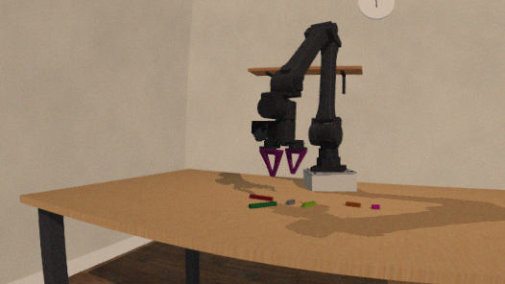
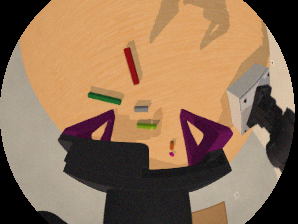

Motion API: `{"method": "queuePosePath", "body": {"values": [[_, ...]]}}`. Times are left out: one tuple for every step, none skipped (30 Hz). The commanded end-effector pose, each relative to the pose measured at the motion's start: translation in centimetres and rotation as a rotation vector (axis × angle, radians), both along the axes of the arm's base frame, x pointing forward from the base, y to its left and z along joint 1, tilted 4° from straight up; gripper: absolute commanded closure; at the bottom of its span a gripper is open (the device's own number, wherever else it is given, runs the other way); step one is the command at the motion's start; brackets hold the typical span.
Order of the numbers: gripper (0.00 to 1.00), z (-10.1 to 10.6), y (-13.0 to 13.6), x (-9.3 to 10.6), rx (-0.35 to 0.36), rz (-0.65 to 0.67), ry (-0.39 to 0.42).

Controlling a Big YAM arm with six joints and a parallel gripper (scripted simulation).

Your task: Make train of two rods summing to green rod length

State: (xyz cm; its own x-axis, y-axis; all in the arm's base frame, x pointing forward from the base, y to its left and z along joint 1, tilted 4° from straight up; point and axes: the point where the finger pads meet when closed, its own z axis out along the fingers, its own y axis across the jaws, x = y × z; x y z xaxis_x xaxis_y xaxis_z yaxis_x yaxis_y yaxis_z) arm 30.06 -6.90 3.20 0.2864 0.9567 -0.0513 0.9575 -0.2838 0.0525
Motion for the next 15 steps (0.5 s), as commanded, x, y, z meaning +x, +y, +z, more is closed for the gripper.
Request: {"method": "queuePosePath", "body": {"values": [[0.0,0.99,-1.02,1.84,-0.01,0.13,-0.02],[0.0,0.82,-0.96,1.6,-0.009,0.13,-0.015],[0.0,0.98,-1.09,1.82,-0.013,0.194,-0.015],[0.0,0.94,-1.08,1.76,-0.013,0.194,-0.014],[0.0,0.94,-1.08,1.76,-0.013,0.194,-0.014],[0.0,0.94,-1.08,1.76,-0.013,0.194,-0.014],[0.0,1.14,-1.23,2.05,-0.018,0.261,-0.015],[0.0,1.14,-1.23,2.05,-0.018,0.261,-0.015],[0.0,1.0,-1.18,1.84,-0.017,0.261,-0.011],[0.0,1.05,-1.28,1.92,-0.021,0.332,-0.008],[0.0,0.91,-1.24,1.72,-0.019,0.332,-0.004],[0.0,0.89,-1.23,1.69,-0.019,0.332,-0.003],[0.0,1.11,-1.39,2.0,-0.025,0.405,-0.004],[0.0,1.11,-1.39,2.0,-0.025,0.405,-0.004],[0.0,1.03,-1.37,1.89,-0.024,0.405,-0.002]]}}
